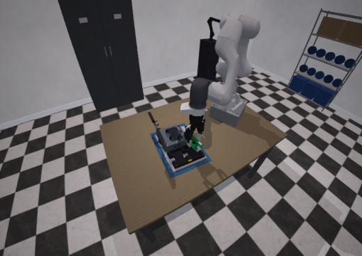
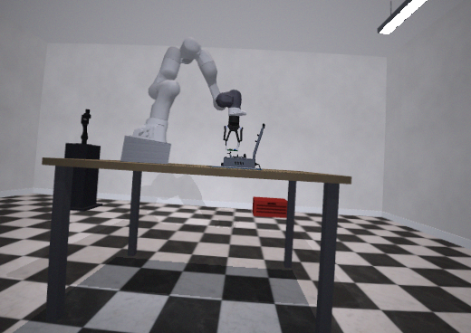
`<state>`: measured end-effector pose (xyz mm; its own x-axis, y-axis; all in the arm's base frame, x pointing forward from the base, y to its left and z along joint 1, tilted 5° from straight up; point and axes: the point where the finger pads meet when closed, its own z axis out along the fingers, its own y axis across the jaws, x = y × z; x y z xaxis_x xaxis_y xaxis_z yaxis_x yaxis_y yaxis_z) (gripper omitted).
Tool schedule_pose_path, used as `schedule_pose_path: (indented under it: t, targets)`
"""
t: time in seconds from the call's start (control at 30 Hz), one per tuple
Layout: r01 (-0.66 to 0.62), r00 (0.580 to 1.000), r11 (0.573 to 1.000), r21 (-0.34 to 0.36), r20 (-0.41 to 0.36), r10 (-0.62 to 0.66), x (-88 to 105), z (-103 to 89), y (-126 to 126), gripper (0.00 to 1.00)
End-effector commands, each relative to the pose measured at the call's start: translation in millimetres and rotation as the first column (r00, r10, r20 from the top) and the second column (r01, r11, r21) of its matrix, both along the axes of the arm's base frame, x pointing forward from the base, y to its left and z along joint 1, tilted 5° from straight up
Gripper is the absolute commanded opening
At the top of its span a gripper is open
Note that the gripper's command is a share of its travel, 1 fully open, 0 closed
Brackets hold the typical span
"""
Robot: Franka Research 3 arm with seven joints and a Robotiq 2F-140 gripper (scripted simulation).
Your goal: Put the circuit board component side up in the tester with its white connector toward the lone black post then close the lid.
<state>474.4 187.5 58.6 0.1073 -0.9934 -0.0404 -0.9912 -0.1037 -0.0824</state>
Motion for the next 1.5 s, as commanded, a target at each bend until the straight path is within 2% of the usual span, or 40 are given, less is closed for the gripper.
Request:
schedule_pose_path:
  t: [0.0, 0.63, 1.47]
  targets:
    - [0.114, 0.994, 0.994, -0.005, -0.001, -0.114, 0.4, 0.3, -0.2, 0.46]
    - [0.194, 0.981, 0.981, 0.002, -0.005, -0.194, 0.4, 0.3, -0.2, 0.46]
    - [0.209, 0.978, 0.978, 0.003, -0.006, -0.209, 0.4, 0.3, -0.2, 0.46]
